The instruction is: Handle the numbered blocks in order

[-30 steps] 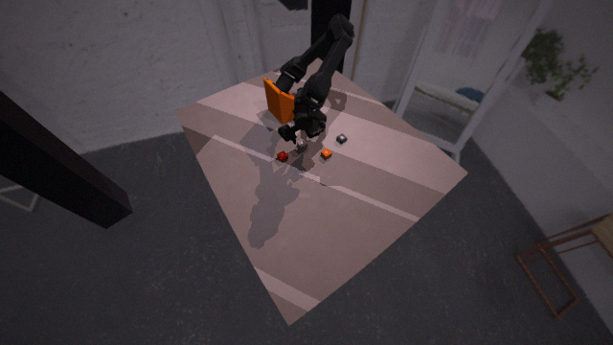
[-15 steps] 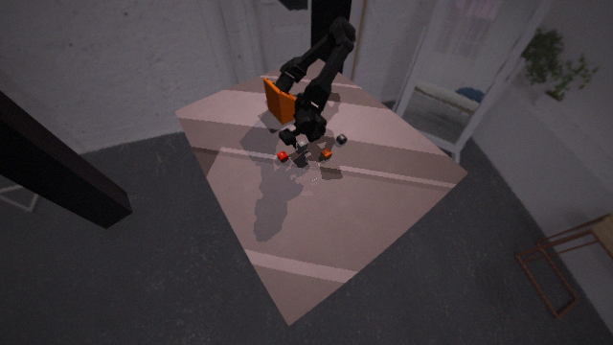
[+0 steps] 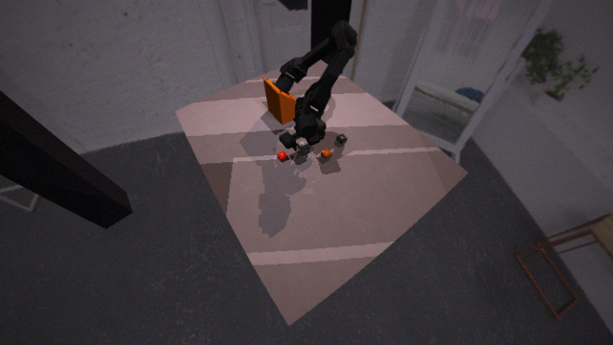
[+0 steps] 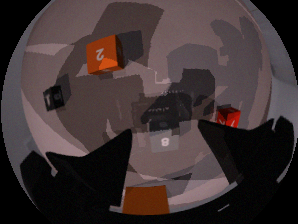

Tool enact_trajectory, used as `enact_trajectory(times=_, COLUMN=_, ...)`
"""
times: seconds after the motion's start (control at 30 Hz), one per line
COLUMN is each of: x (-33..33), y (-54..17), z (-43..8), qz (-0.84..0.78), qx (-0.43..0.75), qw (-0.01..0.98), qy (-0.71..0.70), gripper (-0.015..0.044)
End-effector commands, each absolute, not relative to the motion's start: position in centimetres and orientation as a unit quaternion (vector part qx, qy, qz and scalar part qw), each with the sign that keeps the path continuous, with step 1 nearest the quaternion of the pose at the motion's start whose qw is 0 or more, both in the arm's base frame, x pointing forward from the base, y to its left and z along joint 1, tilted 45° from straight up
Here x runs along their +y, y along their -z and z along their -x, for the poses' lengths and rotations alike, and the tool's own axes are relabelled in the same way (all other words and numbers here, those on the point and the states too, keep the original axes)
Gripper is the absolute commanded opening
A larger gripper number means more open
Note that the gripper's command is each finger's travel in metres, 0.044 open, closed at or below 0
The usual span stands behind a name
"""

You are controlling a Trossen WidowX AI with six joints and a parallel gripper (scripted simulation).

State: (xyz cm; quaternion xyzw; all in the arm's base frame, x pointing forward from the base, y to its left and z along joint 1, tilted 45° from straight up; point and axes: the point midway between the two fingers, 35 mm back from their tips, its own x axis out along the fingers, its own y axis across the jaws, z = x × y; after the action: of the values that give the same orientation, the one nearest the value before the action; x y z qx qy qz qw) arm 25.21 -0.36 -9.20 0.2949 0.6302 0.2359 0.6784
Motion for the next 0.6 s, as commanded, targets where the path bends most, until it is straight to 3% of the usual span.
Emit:
enact_trajectory(times=0.0, x=-0.05, y=9.42, z=-24.91, qz=-0.301, qx=0.633, qw=0.674, qy=-0.236, gripper=0.0269)
enact_trajectory(times=0.2, x=-0.05, y=9.42, z=-24.91, qz=-0.301, qx=0.633, qw=0.674, qy=-0.236, gripper=0.012)
enact_trajectory(times=0.57, x=-0.05, y=9.42, z=-24.91, qz=-0.301, qx=0.633, qw=0.674, qy=-0.236, gripper=0.012)
